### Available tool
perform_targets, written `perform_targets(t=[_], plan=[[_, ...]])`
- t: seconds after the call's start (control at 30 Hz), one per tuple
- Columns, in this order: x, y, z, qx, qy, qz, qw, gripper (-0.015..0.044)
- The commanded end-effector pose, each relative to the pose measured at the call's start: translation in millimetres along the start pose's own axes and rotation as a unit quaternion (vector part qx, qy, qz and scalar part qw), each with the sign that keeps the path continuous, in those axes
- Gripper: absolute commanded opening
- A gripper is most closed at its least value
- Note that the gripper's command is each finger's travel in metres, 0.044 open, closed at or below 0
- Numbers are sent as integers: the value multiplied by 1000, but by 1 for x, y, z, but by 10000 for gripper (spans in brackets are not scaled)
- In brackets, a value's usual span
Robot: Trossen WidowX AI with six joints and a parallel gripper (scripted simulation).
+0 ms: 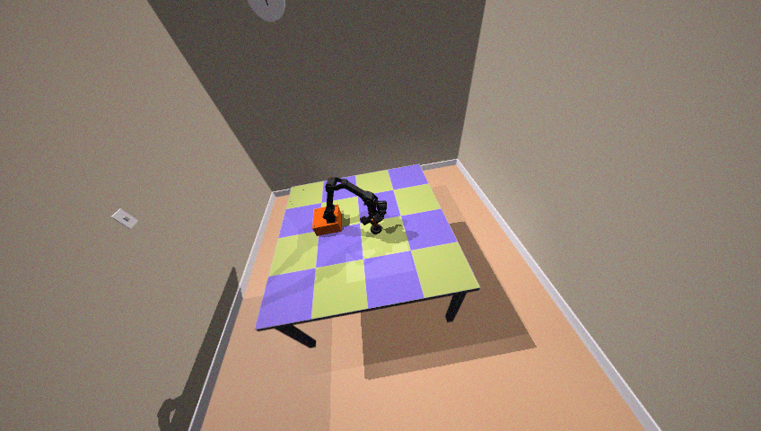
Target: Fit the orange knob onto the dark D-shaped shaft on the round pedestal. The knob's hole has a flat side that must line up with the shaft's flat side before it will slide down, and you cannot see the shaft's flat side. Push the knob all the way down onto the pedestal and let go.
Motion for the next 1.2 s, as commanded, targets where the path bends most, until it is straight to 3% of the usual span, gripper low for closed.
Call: perform_targets(t=[0.0,0.5,0.73,1.17], plan=[[-1,-1,0,-1,-3,-3,1000,0],[-1,4,1,-1,-3,-3,1000,0],[-2,5,2,-1,-102,-2,995,0],[0,0,0,-1,-107,-2,994,0]])
Point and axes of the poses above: the point midway between the two fingers, 35 mm back from their tips, its own y axis back along the fingers, its own z axis across the jaws, x = y × z, the point moved 7 cm from there along y, back along the fingers, and after that the axes turned 2 degrees about y, right-handed, at the moved point
